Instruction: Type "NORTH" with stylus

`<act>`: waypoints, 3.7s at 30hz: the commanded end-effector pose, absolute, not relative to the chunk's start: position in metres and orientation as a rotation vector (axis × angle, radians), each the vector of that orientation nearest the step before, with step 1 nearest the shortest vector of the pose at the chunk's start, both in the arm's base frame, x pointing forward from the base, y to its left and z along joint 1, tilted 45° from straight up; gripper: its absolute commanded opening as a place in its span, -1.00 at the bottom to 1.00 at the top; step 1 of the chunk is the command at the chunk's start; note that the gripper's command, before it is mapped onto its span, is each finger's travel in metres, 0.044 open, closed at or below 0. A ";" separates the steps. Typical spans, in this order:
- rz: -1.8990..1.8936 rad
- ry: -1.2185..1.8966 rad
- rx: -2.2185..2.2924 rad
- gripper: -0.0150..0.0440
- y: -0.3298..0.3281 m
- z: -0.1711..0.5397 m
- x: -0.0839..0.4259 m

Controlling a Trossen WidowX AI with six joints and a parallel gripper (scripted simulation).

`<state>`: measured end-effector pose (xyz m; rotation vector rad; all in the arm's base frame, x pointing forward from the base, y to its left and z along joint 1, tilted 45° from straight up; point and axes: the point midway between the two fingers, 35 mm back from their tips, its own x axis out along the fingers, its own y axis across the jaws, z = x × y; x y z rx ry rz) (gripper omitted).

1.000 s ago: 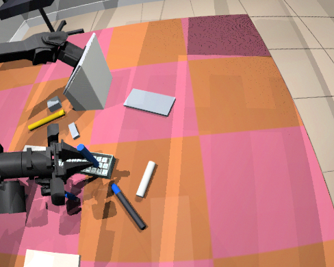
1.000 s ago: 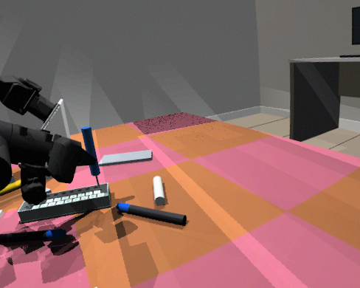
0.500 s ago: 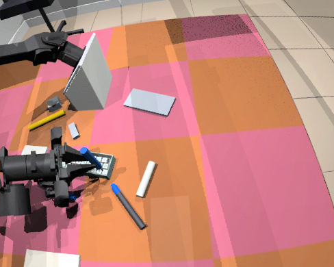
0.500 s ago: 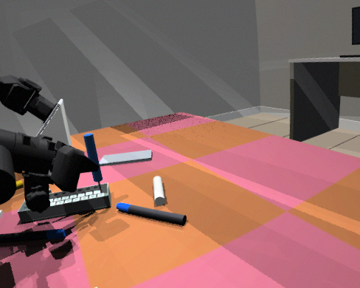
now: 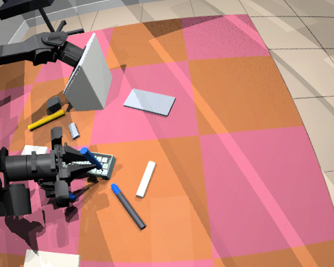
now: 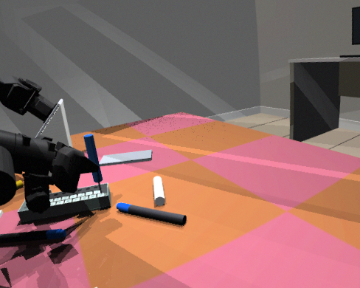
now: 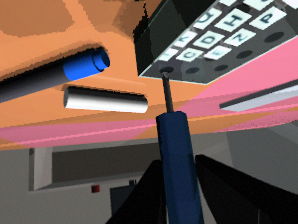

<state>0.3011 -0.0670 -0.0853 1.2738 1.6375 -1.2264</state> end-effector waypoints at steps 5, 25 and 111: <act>-1.225 1.637 1.264 -0.22 -0.069 -0.086 0.300; -1.226 1.637 1.264 -0.22 -0.074 -0.091 0.299; -1.227 1.638 1.263 -0.22 -0.086 -0.060 0.272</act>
